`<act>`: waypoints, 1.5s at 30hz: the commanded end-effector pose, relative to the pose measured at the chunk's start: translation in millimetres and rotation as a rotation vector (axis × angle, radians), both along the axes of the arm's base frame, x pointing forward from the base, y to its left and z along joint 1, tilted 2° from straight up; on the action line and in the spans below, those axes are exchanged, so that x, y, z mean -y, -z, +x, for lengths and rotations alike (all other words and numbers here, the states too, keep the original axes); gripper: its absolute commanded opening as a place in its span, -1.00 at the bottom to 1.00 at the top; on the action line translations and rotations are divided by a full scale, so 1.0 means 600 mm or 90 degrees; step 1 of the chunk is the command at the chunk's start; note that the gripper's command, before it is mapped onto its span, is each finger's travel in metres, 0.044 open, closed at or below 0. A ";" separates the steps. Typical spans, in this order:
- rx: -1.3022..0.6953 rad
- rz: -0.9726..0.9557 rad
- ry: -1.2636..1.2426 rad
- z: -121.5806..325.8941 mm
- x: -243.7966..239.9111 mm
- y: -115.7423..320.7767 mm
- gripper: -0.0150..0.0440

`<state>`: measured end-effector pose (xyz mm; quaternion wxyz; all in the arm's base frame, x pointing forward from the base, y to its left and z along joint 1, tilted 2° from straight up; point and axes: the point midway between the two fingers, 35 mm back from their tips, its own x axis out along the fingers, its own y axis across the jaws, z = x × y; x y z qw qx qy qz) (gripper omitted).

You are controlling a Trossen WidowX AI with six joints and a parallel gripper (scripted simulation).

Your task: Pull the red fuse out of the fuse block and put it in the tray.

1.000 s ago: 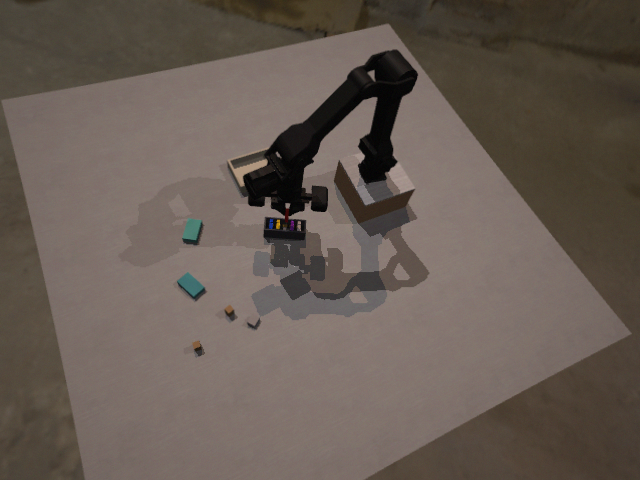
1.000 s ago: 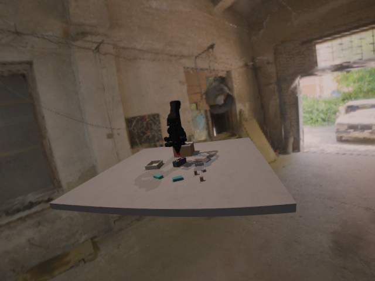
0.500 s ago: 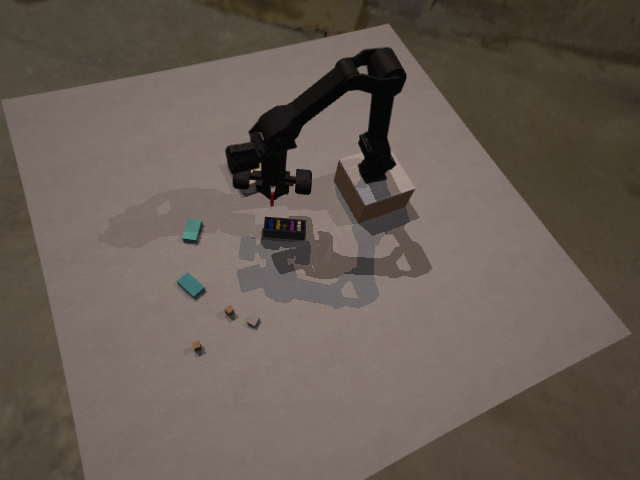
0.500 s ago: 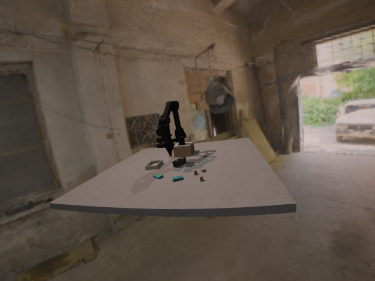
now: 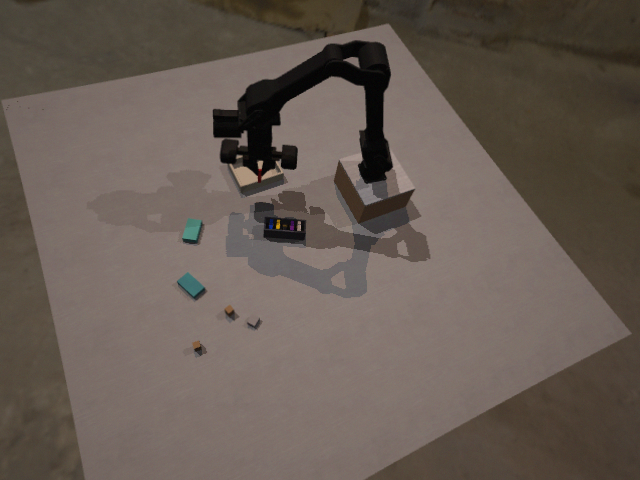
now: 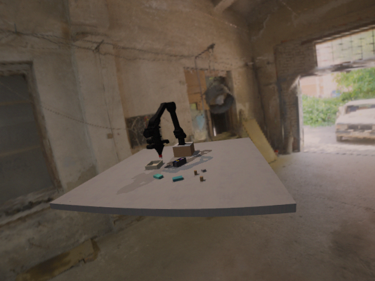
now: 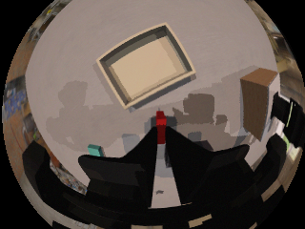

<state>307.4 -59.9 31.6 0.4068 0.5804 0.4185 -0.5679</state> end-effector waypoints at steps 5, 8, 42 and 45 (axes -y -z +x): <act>0.001 -0.005 -0.001 -0.001 0.077 0.000 -0.49; 0.001 -0.006 -0.001 -0.006 0.106 0.001 -0.49; 0.001 -0.006 -0.001 -0.011 0.129 0.068 -0.49; 0.002 -0.005 0.002 -0.009 0.130 0.063 -0.31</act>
